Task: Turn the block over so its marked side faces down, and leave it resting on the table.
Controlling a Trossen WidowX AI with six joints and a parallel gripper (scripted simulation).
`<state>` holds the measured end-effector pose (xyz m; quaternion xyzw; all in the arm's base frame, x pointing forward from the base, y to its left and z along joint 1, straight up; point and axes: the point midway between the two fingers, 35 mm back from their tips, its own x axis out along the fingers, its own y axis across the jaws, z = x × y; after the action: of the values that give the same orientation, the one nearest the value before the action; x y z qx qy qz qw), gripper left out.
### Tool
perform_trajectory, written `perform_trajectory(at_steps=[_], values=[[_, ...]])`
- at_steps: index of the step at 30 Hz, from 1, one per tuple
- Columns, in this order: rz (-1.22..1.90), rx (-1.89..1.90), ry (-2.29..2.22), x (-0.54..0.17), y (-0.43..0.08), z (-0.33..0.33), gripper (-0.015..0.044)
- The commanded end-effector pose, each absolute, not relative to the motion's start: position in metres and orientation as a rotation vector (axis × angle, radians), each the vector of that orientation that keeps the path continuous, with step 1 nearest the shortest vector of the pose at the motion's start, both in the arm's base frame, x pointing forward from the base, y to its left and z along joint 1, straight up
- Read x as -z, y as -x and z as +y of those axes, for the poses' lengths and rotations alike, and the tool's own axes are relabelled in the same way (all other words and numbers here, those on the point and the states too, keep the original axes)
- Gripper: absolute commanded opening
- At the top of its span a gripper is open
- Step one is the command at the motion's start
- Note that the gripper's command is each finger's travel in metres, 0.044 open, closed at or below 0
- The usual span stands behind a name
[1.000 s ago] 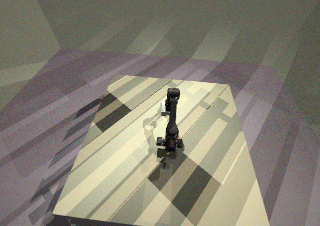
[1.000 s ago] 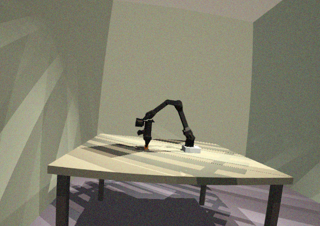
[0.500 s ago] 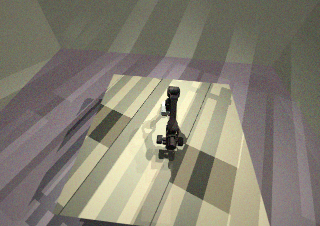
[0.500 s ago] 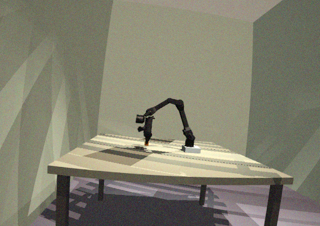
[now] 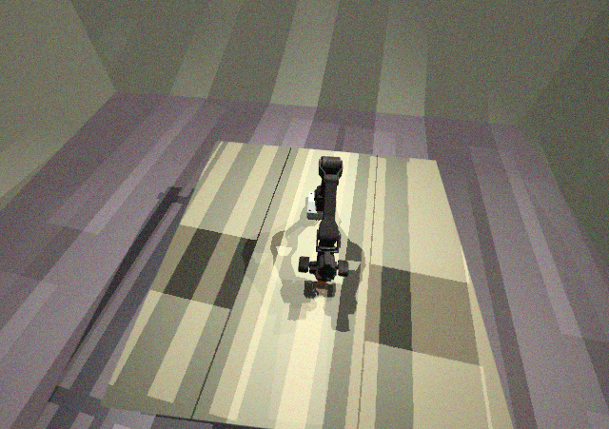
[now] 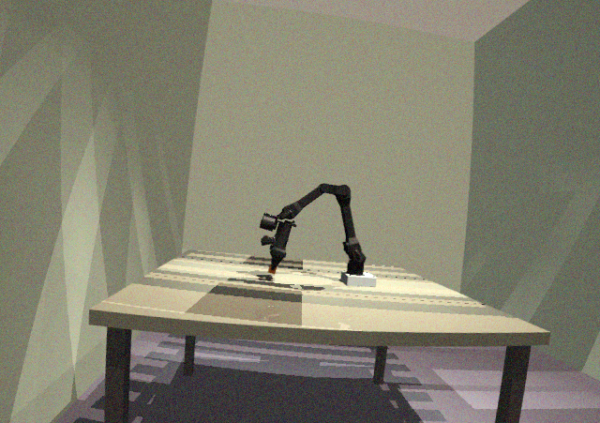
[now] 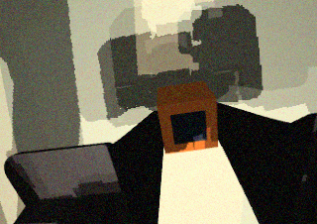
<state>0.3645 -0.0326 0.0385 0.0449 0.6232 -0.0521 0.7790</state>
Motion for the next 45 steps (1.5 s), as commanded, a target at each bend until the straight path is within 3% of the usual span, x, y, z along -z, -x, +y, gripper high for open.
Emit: perform_trajectory(at_steps=[1, 45], values=[[1.289, 0.116, -0.086, -0.035, -0.362, -0.033, 0.0], [0.689, 0.13, -0.045, -0.001, -0.367, -0.033, 0.0]])
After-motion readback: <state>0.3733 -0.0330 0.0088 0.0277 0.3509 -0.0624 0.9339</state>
